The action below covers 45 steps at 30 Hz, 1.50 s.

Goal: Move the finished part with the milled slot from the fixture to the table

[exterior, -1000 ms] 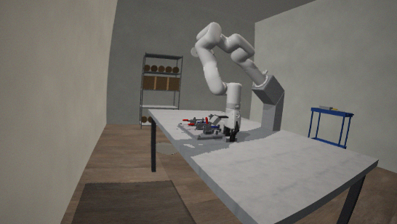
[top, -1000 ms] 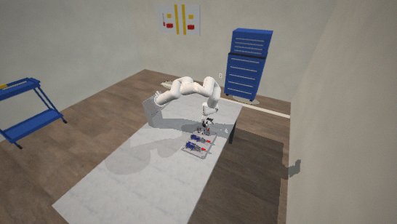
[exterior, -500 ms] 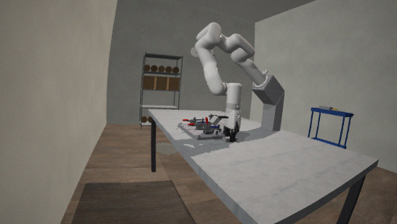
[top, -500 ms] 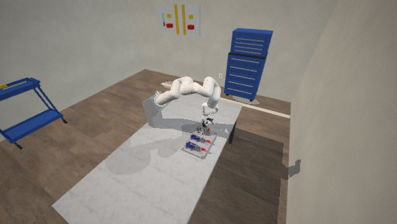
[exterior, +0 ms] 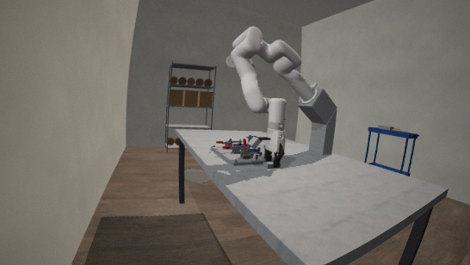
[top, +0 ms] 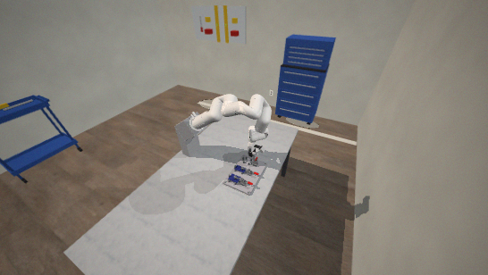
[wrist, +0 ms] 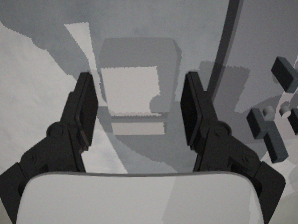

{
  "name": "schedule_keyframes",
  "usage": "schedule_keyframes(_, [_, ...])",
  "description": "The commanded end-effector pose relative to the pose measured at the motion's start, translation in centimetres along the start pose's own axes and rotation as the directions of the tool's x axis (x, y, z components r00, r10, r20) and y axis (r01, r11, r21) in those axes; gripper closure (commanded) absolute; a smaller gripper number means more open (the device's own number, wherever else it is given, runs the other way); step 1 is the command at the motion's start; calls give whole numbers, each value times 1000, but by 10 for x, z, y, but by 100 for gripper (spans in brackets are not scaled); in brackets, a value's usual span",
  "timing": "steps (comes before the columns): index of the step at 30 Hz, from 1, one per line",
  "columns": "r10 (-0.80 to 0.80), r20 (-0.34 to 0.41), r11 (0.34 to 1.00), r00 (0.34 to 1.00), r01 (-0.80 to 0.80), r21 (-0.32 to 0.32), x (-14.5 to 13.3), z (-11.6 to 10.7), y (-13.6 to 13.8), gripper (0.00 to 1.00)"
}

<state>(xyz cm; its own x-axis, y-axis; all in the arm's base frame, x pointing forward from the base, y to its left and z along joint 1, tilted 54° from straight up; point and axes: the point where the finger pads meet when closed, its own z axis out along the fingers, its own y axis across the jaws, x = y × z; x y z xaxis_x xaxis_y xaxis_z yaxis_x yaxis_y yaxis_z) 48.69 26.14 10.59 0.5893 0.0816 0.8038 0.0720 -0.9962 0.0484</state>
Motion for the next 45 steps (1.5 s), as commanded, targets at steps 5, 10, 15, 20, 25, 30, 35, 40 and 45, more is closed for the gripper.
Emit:
schedule_keyframes(5, [0, -1, 1000, 1000, 0, 1, 1, 0, -1, 31])
schedule_keyframes(10, [0, -1, 1000, 1000, 0, 1, 1, 0, -1, 31])
schedule_keyframes(15, [0, -1, 1000, 1000, 0, 1, 1, 0, -1, 31])
schedule_keyframes(20, [0, -1, 1000, 1000, 0, 1, 1, 0, -1, 31])
schedule_keyframes(25, [0, -1, 1000, 1000, 0, 1, 1, 0, -1, 31])
schedule_keyframes(30, [0, -1, 1000, 1000, 0, 1, 1, -2, -1, 31])
schedule_keyframes(35, [0, -1, 1000, 1000, 0, 1, 1, -9, -1, 31])
schedule_keyframes(40, [0, -1, 1000, 1000, 0, 1, 1, -16, -1, 31])
schedule_keyframes(45, [0, -1, 1000, 1000, 0, 1, 1, -33, -1, 31])
